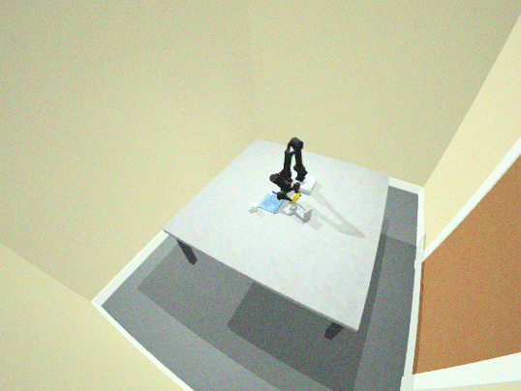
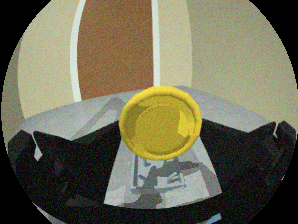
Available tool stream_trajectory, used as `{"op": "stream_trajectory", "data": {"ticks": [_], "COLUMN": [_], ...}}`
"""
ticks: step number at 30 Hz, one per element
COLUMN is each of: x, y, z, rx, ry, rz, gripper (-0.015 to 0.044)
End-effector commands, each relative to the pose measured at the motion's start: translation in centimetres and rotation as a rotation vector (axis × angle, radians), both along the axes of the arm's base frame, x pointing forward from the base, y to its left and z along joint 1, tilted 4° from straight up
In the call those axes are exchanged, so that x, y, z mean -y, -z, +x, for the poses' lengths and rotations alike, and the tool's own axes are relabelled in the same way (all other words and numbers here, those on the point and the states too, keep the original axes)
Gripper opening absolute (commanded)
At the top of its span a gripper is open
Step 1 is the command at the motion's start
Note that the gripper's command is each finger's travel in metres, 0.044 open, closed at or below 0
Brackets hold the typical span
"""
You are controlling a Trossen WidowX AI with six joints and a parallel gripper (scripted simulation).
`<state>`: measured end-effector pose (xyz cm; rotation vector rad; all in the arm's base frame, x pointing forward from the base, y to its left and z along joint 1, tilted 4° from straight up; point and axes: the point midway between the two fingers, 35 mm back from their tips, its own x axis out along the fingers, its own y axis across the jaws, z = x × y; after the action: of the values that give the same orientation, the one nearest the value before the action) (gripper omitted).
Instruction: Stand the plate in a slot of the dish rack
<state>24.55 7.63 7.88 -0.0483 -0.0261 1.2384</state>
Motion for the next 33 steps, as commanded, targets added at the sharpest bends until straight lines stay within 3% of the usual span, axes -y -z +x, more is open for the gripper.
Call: {"op": "stream_trajectory", "data": {"ticks": [1,33], "x": [0.0,-1.8], "y": [0.7,4.8], "z": [0.3,0.4], "rx": [-0.005,-0.007], "ry": [0.027,-0.017], "rz": [-0.023,-0.026], "gripper": [0.0,0.0]}}
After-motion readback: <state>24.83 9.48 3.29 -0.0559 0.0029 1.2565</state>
